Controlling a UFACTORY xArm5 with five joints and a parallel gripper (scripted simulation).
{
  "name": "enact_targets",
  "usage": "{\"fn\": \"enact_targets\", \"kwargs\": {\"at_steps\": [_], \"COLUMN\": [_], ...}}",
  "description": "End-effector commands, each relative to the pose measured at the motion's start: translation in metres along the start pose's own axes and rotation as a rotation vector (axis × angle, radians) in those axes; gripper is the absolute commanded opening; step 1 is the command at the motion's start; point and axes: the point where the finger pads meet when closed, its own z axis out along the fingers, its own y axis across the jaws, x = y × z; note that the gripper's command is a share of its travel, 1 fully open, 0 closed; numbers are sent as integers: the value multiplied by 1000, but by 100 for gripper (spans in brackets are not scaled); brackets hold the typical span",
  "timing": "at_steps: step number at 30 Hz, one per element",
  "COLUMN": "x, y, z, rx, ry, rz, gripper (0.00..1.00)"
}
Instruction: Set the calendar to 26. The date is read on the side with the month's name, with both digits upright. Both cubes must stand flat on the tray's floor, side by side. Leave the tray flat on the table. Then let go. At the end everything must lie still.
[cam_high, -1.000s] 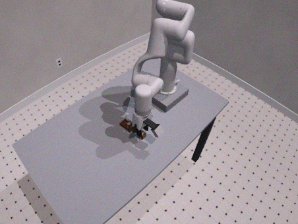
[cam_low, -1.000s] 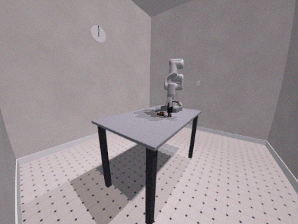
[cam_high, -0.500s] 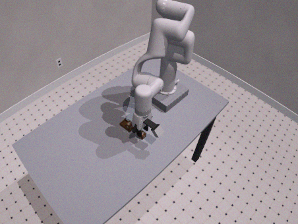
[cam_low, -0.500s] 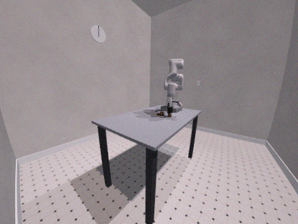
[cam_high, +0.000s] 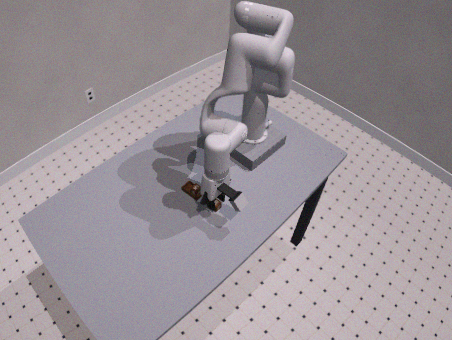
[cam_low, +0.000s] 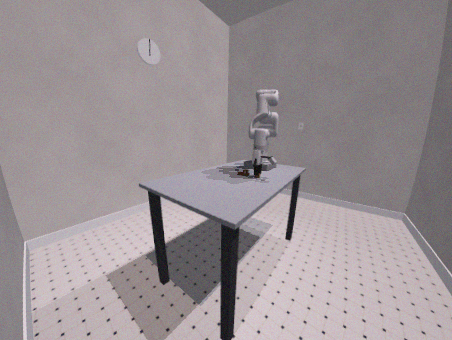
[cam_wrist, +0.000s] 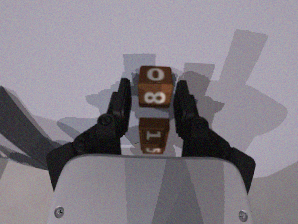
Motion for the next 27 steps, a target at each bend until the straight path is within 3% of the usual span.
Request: {"fn": "enact_targets", "kwargs": {"at_steps": [1, 27], "x": [0, 0], "y": [1, 1], "z": [5, 8], "rx": [-3, -3], "ry": [1, 1], "rz": [0, 0], "gripper": [47, 47]}}
